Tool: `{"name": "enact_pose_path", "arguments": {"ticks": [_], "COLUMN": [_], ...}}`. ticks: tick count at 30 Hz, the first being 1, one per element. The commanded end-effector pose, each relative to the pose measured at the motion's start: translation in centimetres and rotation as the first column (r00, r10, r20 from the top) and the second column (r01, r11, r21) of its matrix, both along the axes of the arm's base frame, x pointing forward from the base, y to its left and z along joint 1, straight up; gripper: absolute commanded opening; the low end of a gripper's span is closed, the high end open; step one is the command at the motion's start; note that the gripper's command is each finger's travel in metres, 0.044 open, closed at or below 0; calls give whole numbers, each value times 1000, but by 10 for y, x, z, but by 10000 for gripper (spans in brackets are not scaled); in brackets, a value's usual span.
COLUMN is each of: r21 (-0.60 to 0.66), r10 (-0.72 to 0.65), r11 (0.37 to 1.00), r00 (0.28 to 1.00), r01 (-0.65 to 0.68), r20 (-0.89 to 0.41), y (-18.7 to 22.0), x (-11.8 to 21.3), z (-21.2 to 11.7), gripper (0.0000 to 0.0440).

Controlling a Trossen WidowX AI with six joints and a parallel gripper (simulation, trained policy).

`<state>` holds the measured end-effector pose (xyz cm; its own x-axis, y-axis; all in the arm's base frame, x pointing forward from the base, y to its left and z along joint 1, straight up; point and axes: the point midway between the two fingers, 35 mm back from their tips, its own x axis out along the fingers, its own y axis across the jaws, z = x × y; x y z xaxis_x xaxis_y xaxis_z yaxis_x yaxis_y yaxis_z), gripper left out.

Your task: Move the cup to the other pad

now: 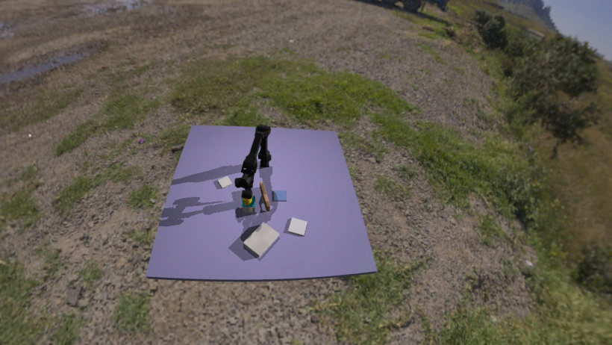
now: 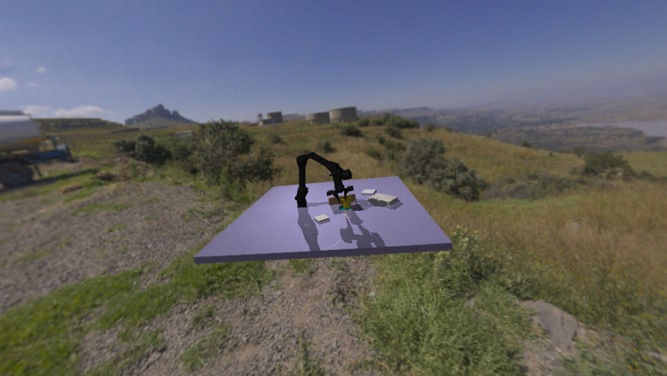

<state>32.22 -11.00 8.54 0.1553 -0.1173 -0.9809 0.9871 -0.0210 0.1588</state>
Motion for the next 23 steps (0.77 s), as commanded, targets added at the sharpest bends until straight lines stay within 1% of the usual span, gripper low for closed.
{"name": "enact_pose_path", "arguments": {"ticks": [1, 14, 17, 23], "r21": [12, 33, 30, 32], "r10": [-8, -46, -54, -83], "r11": [1000, 999, 998, 996], "r00": [1000, 995, 992, 985], "r01": [7, 43, 51, 79], "r20": [17, 93, 118, 150], "y": [1, -1, -3, -10], "x": [-3, -14, -16, -19], "z": [6, 41, 53, 73], "gripper": [193, 256, 290, 417]}}
